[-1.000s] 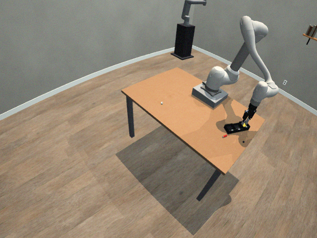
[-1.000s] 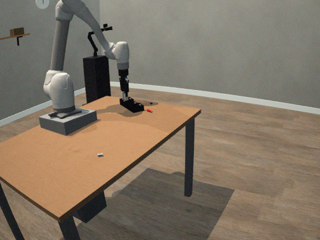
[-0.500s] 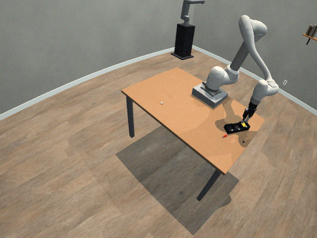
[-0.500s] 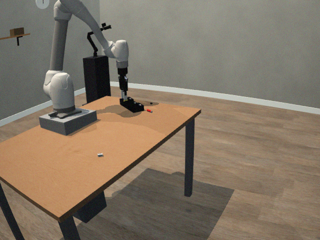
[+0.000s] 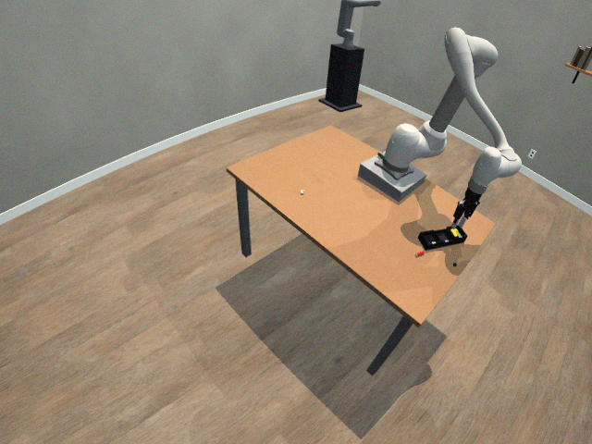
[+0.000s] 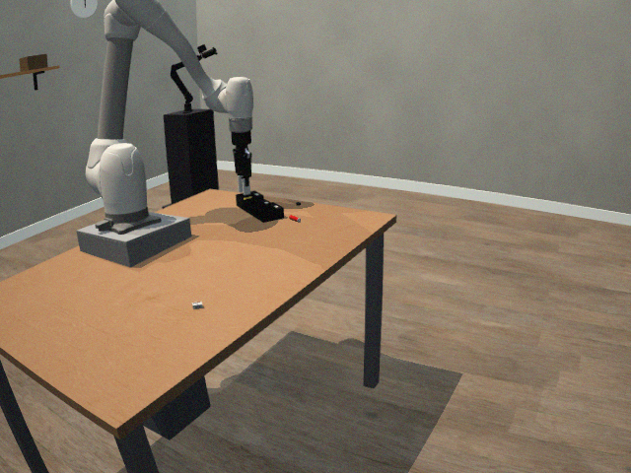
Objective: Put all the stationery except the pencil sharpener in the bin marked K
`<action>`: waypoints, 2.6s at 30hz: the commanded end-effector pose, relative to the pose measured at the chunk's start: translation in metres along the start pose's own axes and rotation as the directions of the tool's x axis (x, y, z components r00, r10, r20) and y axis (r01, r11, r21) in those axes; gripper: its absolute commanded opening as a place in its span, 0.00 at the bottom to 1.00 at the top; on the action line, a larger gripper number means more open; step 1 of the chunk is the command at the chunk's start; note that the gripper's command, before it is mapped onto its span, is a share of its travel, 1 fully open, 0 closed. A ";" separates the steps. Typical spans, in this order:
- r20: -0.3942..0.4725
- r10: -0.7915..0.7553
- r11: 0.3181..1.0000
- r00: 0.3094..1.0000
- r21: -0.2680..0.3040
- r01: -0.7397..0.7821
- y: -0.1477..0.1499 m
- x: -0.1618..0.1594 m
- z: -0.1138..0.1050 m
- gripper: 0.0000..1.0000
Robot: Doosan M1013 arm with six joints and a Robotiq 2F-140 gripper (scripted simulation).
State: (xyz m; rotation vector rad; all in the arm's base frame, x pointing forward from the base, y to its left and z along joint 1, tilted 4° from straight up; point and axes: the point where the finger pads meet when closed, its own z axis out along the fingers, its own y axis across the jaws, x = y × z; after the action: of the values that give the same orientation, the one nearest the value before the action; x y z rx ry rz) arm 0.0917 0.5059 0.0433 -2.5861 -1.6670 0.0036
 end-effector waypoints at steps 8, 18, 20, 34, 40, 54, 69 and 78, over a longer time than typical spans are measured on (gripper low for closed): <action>-0.007 0.001 1.000 1.000 0.000 -0.001 0.000 0.005 -0.005 0.35; -0.007 0.001 1.000 1.000 0.000 -0.001 0.000 0.005 -0.005 0.35; -0.007 0.001 1.000 1.000 0.000 -0.001 0.000 0.005 -0.005 0.35; -0.007 0.001 1.000 1.000 0.000 -0.001 0.000 0.005 -0.013 0.35; -0.007 0.001 1.000 1.000 0.000 -0.001 0.000 0.005 -0.013 0.35; -0.007 0.001 1.000 1.000 0.000 -0.001 0.000 0.005 -0.013 0.35; -0.007 0.001 1.000 1.000 0.000 -0.001 0.000 0.005 -0.013 0.35; -0.007 0.001 1.000 1.000 0.000 -0.001 0.001 0.011 -0.013 0.35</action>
State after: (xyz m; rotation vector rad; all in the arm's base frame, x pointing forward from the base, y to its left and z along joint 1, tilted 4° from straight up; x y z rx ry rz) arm 0.0942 0.5104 0.0540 -2.5854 -1.6621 -0.0004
